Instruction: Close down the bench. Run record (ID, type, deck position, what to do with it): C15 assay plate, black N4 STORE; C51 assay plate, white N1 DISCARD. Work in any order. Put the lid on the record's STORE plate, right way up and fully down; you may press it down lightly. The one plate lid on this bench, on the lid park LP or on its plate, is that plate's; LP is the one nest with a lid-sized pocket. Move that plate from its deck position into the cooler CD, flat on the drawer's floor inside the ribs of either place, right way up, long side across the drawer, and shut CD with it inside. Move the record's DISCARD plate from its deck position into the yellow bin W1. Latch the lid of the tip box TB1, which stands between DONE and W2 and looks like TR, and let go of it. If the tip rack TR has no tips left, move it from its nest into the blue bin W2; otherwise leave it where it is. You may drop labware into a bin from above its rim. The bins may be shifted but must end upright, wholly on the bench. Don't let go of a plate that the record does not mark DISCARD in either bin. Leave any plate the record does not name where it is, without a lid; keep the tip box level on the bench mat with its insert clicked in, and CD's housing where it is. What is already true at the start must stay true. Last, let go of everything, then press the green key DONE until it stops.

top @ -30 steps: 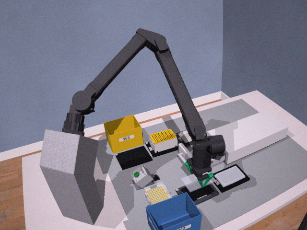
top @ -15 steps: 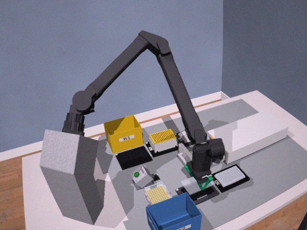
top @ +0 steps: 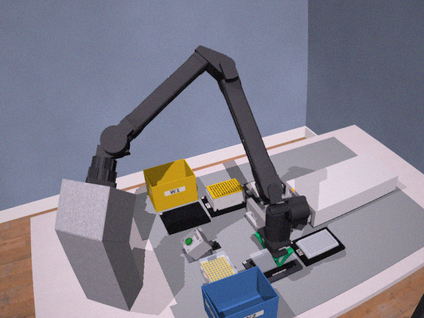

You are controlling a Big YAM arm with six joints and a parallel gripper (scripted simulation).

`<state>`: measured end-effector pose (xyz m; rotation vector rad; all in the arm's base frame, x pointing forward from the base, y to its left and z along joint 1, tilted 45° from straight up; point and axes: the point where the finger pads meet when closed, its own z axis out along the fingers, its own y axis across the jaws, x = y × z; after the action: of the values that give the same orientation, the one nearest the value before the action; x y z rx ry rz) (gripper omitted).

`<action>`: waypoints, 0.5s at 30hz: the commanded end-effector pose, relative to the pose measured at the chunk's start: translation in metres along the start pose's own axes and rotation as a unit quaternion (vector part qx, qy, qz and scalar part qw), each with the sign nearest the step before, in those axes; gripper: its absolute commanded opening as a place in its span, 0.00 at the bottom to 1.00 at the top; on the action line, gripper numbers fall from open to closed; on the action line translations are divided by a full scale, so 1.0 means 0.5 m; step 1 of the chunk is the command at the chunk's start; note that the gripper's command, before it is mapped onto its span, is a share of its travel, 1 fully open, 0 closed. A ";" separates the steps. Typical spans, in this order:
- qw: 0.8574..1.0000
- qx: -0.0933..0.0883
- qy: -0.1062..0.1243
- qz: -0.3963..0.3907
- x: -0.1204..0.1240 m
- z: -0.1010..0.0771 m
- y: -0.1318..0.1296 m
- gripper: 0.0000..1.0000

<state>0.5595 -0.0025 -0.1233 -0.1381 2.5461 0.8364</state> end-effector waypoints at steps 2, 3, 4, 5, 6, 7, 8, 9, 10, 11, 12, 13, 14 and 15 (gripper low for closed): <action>1.000 -0.001 -0.004 -0.006 -0.013 0.026 0.003 0.00; 1.000 -0.001 -0.004 -0.006 -0.013 0.029 0.003 0.00; 1.000 -0.001 -0.004 -0.006 -0.013 0.032 0.003 0.00; 1.000 -0.001 -0.004 -0.006 -0.013 0.033 0.003 0.00; 1.000 -0.001 -0.004 -0.006 -0.013 0.033 0.004 0.00; 1.000 -0.001 -0.004 -0.006 -0.013 0.033 0.004 0.00; 1.000 -0.001 -0.004 -0.008 -0.012 0.033 0.004 0.00; 1.000 -0.001 -0.003 -0.008 -0.010 0.033 0.004 0.00; 1.000 -0.001 -0.003 -0.008 -0.010 0.033 0.004 0.00; 1.000 -0.001 -0.003 -0.009 -0.010 0.033 0.004 0.00; 1.000 -0.001 -0.003 -0.009 -0.010 0.033 0.004 0.00; 1.000 -0.001 -0.003 -0.009 -0.010 0.033 0.004 0.00; 1.000 -0.001 -0.003 -0.009 -0.010 0.033 0.004 0.00; 1.000 -0.001 -0.003 -0.009 -0.010 0.033 0.004 0.00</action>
<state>0.5631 0.0020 -0.1288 -0.1393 2.5450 0.8368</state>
